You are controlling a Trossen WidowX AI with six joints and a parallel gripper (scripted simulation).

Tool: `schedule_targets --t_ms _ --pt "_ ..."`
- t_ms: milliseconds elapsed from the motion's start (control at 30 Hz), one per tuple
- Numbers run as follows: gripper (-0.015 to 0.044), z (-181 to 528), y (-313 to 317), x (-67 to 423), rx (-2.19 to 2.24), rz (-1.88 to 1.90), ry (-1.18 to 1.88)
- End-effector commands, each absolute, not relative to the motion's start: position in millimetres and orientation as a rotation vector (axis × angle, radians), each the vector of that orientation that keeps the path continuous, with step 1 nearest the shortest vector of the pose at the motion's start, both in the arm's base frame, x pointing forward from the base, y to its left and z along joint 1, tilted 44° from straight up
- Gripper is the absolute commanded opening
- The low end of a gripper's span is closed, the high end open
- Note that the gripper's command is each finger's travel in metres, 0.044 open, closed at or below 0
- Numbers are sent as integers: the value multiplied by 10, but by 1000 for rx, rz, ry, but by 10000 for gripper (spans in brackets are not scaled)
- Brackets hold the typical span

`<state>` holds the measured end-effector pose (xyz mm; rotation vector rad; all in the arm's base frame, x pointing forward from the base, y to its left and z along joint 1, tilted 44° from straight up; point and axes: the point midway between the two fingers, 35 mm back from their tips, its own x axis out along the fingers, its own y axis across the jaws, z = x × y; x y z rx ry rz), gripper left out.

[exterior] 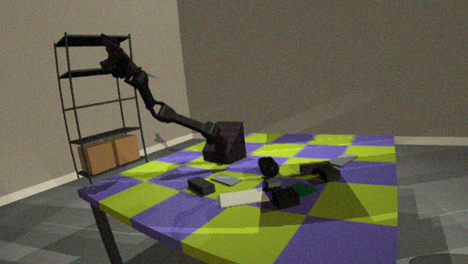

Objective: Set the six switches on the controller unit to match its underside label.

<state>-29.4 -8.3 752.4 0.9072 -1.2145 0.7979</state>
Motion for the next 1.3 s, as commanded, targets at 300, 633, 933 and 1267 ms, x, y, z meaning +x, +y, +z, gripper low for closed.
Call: schedule_targets --t_ms 300,633,933,1267 --pt "137 7294 60 635 951 657 -1005" --pt "0 6577 263 1956 957 420 -674" --pt "0 5523 393 2957 918 185 -345" --pt "0 4053 420 3610 814 -83 28"
